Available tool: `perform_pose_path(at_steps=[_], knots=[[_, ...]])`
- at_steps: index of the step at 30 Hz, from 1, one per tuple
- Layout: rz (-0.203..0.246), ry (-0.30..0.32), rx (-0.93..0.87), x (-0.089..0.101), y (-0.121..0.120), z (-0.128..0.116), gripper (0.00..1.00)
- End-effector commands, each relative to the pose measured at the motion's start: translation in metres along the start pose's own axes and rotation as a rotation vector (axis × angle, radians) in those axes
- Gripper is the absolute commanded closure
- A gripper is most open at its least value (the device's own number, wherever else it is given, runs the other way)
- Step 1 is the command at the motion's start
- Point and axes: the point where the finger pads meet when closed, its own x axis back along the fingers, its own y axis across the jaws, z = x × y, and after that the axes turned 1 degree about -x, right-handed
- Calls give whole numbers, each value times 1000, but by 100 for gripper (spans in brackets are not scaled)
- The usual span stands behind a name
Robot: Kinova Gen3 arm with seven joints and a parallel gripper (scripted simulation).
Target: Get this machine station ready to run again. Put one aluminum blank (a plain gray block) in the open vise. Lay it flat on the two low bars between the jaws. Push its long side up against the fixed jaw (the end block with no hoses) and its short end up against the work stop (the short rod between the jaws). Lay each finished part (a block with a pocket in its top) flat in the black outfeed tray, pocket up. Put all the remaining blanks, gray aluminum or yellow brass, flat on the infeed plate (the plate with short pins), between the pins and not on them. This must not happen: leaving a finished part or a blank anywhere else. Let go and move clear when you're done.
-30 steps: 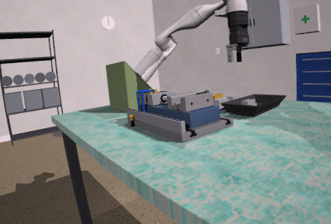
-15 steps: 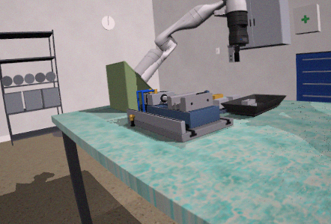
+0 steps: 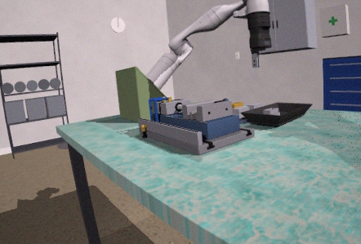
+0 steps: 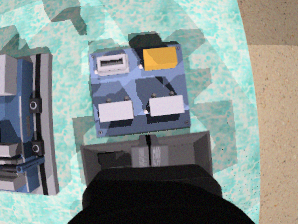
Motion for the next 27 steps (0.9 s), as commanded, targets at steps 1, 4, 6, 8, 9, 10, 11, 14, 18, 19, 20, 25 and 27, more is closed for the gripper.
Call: perform_pose_path(at_steps=[1, 4, 6, 8, 9, 10, 11, 14, 18, 19, 20, 25, 27], knots=[[-2, -6, 7, 0, -1, -1, 100], [-2, -6, 7, 0, -1, -1, 100], [-2, -6, 7, 0, -1, -1, 100], [-2, -6, 7, 0, -1, -1, 100], [-2, -6, 7, 0, -1, -1, 100], [-2, -6, 7, 0, -1, -1, 100], [-2, -6, 7, 0, -1, -1, 100], [-2, -6, 7, 0, -1, -1, 100], [-2, -6, 7, 0, -1, -1, 100], [-2, -6, 7, -1, -1, -1, 100], [-2, -6, 7, -1, -1, -1, 100], [-2, -6, 7, -4, -1, -1, 100], [-2, -6, 7, -6, -1, -2, 100]])
